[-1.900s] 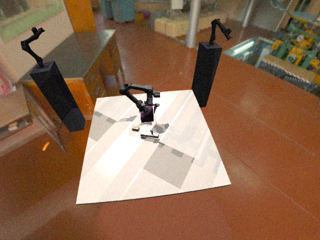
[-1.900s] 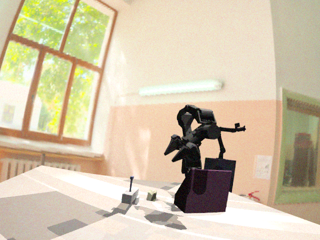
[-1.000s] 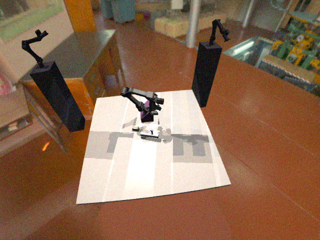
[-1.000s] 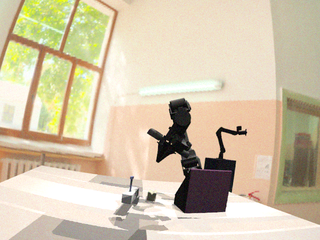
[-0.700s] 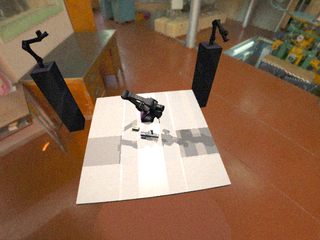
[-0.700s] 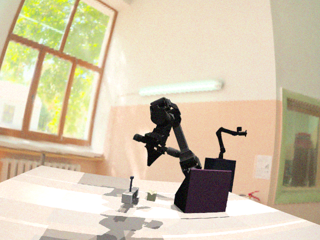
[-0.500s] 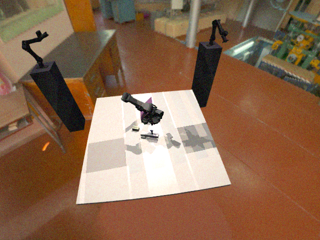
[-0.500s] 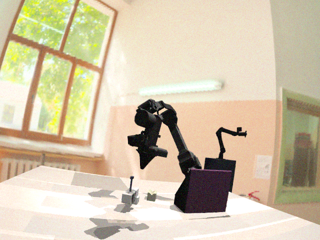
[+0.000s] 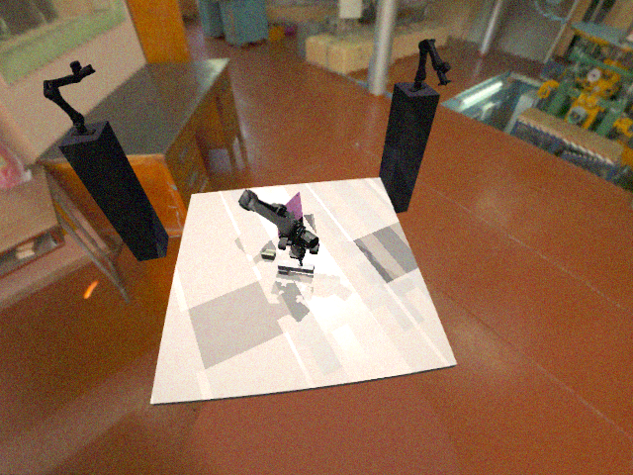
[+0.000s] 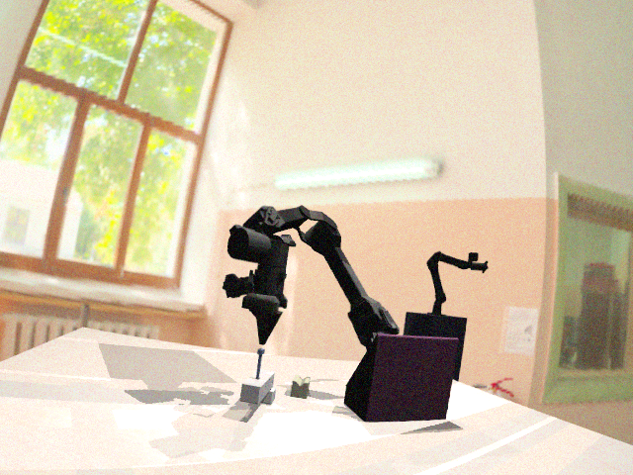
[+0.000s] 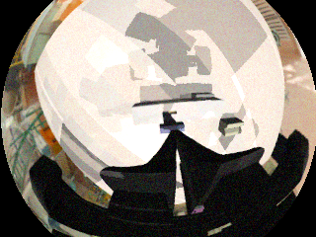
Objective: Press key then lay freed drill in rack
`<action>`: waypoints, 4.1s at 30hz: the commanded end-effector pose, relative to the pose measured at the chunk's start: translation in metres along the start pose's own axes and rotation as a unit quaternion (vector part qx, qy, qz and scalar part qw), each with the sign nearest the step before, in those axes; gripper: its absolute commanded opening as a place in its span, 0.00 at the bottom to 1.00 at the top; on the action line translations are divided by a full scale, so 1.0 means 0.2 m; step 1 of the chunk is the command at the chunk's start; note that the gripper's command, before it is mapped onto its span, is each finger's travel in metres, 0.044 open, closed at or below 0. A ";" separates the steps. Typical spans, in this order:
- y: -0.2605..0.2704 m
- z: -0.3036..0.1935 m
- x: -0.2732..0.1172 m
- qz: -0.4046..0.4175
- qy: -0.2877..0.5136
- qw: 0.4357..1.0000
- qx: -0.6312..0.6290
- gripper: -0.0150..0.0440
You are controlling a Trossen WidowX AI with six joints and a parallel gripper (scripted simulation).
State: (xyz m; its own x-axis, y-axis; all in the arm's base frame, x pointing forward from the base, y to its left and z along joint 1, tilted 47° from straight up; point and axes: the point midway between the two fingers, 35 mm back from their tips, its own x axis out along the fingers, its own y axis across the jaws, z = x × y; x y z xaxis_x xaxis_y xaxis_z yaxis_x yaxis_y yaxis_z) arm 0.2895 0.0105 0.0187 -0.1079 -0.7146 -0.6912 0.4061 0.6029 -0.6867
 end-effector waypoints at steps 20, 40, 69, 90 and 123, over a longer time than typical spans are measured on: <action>0.01 0.00 0.08 0.002 0.000 1.000 0.007 0.25; 0.01 -0.01 0.11 0.002 0.000 1.000 0.007 0.25; 0.01 -0.02 0.16 0.002 0.000 1.000 0.007 0.25; 0.02 -0.03 0.21 0.002 0.000 1.000 0.007 0.25; -0.14 0.05 -0.02 0.028 0.002 0.984 -0.176 1.00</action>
State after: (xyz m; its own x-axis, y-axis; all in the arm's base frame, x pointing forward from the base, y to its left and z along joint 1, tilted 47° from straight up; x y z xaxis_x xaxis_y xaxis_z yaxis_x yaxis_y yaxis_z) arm 0.2909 0.0090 0.0376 -0.1031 -0.6872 -0.7191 0.1957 0.6948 -0.6920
